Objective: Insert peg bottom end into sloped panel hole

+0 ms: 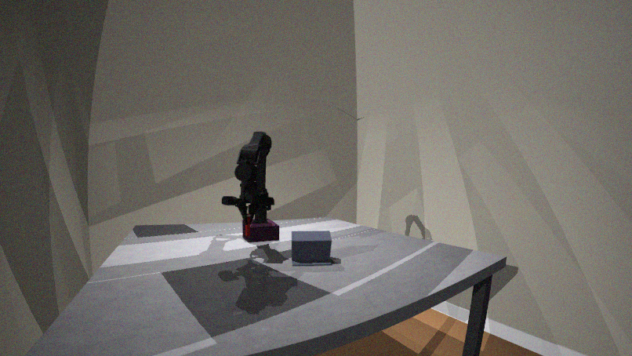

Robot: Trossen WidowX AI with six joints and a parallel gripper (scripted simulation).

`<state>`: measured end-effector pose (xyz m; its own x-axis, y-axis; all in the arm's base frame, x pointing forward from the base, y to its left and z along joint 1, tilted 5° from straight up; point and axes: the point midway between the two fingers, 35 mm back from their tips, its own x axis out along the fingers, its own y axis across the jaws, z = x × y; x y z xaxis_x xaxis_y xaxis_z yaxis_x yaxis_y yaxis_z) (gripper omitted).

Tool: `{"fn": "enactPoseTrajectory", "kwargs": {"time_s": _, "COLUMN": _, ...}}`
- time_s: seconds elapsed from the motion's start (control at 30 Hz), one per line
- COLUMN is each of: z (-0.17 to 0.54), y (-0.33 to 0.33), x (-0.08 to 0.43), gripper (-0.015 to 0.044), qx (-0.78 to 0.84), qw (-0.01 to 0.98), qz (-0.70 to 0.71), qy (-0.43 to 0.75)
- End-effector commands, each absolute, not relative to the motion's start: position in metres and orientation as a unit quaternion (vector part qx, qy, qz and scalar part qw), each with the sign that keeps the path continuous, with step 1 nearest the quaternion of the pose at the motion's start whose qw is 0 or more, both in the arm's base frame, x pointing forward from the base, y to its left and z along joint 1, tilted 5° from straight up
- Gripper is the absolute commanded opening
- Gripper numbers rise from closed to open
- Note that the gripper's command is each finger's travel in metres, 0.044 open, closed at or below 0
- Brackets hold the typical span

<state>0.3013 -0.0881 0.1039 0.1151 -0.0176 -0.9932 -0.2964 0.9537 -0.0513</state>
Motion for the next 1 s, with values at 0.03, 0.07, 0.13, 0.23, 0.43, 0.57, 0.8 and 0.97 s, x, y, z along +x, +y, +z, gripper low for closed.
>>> {"fn": "enactPoseTrajectory", "kwargs": {"time_s": 0.03, "z": 0.100, "y": -0.083, "x": 0.302, "gripper": 0.0000, "qx": -0.124, "qw": 0.736, "qz": 0.085, "qy": 0.660}}
{"fn": "enactPoseTrajectory", "kwargs": {"time_s": 0.07, "z": 0.099, "y": -0.082, "x": 0.303, "gripper": 0.0000, "qx": -0.125, "qw": 0.737, "qz": 0.083, "qy": 0.659}}
{"fn": "enactPoseTrajectory", "kwargs": {"time_s": 0.13, "z": 0.098, "y": -0.081, "x": 0.304, "gripper": 0.0000, "qx": -0.128, "qw": 0.737, "qz": 0.080, "qy": 0.659}}
{"fn": "enactPoseTrajectory", "kwargs": {"time_s": 0.23, "z": 0.097, "y": -0.078, "x": 0.305, "gripper": 0.0000, "qx": -0.131, "qw": 0.738, "qz": 0.075, "qy": 0.658}}
{"fn": "enactPoseTrajectory", "kwargs": {"time_s": 0.43, "z": 0.094, "y": -0.073, "x": 0.307, "gripper": 0.0000, "qx": -0.138, "qw": 0.740, "qz": 0.064, "qy": 0.655}}
{"fn": "enactPoseTrajectory", "kwargs": {"time_s": 0.57, "z": 0.092, "y": -0.069, "x": 0.309, "gripper": 0.0000, "qx": -0.143, "qw": 0.742, "qz": 0.058, "qy": 0.653}}
{"fn": "enactPoseTrajectory", "kwargs": {"time_s": 0.8, "z": 0.089, "y": -0.063, "x": 0.312, "gripper": 0.0000, "qx": -0.150, "qw": 0.745, "qz": 0.046, "qy": 0.649}}
{"fn": "enactPoseTrajectory", "kwargs": {"time_s": 0.97, "z": 0.087, "y": -0.058, "x": 0.314, "gripper": 0.0000, "qx": -0.155, "qw": 0.747, "qz": 0.037, "qy": 0.645}}
